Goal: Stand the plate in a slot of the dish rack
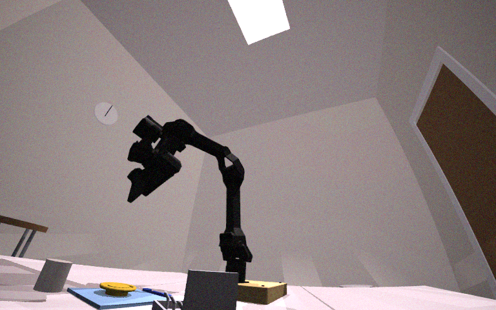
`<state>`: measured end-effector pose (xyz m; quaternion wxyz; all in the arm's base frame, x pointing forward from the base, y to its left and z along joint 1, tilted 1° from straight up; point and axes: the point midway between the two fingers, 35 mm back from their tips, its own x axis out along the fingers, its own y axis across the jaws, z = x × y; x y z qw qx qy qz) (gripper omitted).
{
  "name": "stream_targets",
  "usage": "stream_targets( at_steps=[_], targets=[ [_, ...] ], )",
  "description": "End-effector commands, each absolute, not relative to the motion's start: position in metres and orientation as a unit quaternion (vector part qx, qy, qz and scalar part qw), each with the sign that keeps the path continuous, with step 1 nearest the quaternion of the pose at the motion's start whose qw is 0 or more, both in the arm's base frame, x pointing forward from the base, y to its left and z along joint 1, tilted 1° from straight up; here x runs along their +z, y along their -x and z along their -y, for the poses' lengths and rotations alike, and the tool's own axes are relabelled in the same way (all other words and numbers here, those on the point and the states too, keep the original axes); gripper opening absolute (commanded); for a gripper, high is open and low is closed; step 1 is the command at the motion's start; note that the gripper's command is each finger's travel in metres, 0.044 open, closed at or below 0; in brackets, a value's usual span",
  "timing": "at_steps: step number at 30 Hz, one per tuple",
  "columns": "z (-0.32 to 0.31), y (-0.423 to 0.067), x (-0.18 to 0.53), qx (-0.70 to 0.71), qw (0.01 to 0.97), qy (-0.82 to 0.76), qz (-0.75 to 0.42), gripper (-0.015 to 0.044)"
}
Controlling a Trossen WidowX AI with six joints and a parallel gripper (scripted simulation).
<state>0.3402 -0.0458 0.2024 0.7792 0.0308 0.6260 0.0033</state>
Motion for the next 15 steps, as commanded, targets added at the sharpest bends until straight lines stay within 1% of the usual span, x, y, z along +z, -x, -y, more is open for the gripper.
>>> stream_targets(
  at_steps=[1,7,12,15],
  targets=[
    [0.046,-0.333,0.193,0.025,0.754,0.013,-0.656,0.0400],
    [0.047,-0.320,0.182,0.062,0.710,0.071,-0.697,0.0400],
    [0.047,-0.320,0.179,0.063,0.709,0.073,-0.699,0.0400],
    [0.049,-0.327,0.146,0.063,0.709,0.073,-0.698,0.0400]
  ],
)
